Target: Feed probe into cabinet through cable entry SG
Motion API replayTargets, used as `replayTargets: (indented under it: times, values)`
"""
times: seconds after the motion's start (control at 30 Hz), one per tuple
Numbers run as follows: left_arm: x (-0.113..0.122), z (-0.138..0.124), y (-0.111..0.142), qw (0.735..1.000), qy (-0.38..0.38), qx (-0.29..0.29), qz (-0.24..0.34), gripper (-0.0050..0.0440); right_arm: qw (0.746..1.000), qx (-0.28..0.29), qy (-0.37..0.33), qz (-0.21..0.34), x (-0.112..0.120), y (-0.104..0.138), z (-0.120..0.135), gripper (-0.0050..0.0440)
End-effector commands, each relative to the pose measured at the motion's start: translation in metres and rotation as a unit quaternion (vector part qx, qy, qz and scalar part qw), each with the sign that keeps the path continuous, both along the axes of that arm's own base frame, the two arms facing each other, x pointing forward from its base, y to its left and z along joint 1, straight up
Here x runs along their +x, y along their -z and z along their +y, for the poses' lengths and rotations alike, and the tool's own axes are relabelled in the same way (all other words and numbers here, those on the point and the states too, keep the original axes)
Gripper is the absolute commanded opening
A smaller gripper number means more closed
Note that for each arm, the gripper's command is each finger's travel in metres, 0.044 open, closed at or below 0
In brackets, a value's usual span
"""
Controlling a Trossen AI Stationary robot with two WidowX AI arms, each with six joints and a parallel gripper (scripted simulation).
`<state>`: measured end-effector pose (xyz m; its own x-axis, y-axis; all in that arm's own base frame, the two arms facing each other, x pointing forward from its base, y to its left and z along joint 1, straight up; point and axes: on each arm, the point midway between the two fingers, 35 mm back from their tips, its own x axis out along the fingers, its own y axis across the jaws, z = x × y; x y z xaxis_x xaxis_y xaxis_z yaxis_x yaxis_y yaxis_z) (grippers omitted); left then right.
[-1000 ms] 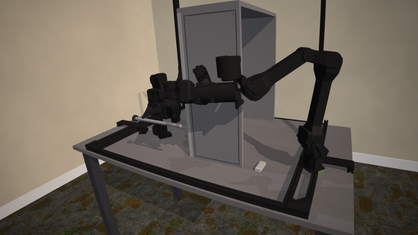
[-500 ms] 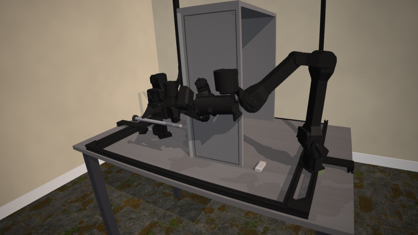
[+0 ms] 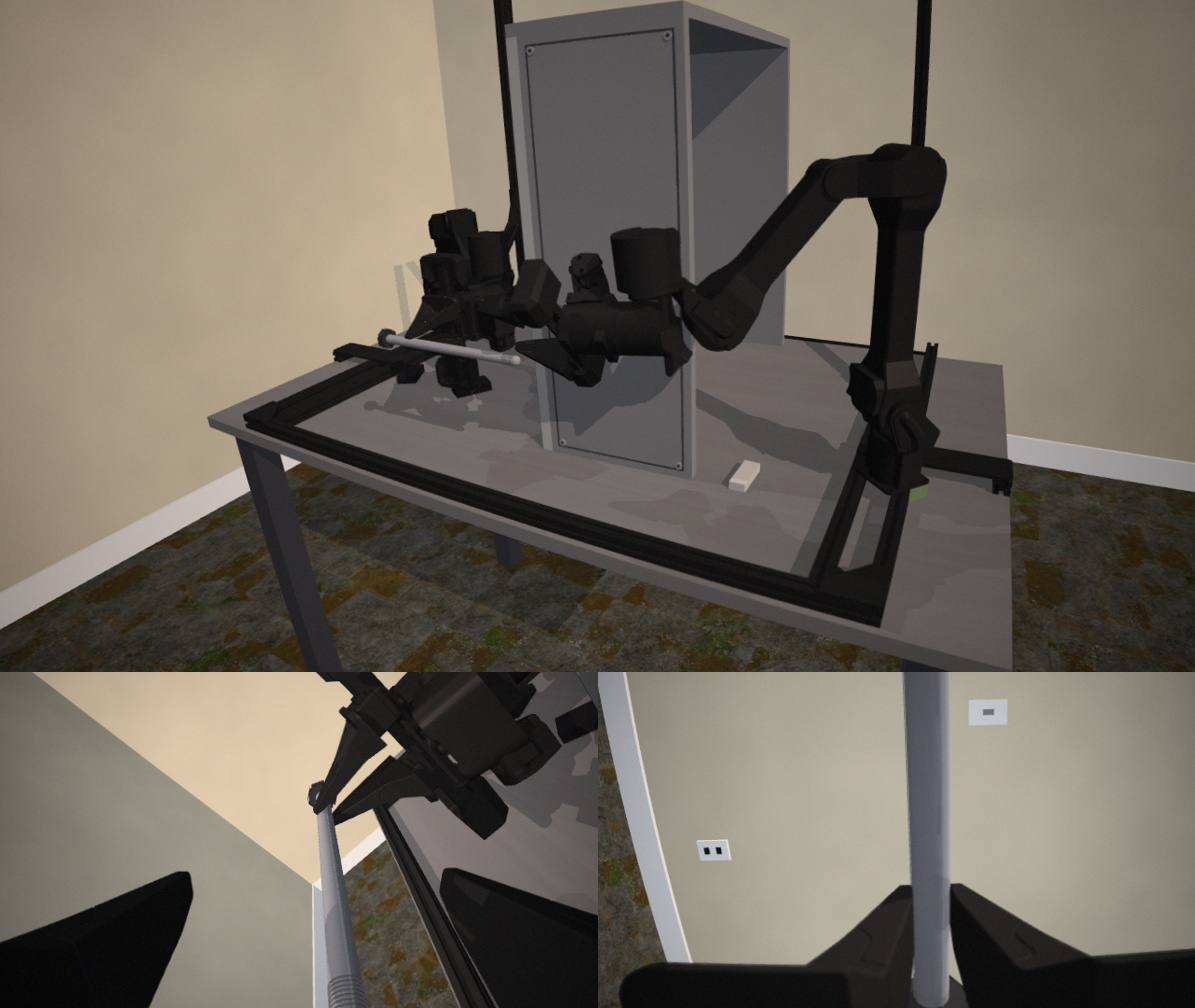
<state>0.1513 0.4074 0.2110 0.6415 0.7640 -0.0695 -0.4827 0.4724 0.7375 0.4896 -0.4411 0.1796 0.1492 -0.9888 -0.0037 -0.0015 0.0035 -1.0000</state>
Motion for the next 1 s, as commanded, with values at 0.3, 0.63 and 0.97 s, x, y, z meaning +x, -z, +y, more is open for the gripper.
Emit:
replayTargets:
  times: [0.3,0.63,0.97]
  values:
    - [-0.001,-0.006,0.016,0.996,0.016,0.051,0.075,0.044,1.0,-0.002,0.002,-0.001,0.0,-0.001,0.0,0.0]
    - [0.006,-0.009,0.016,0.987,0.05,0.101,0.115,0.044,1.0,-0.002,0.002,-0.001,0.0,-0.001,0.0,0.0]
    - [-0.007,-0.018,0.024,0.976,0.07,0.138,0.156,0.044,1.0,-0.002,0.002,-0.001,0.0,-0.001,0.0,0.0]
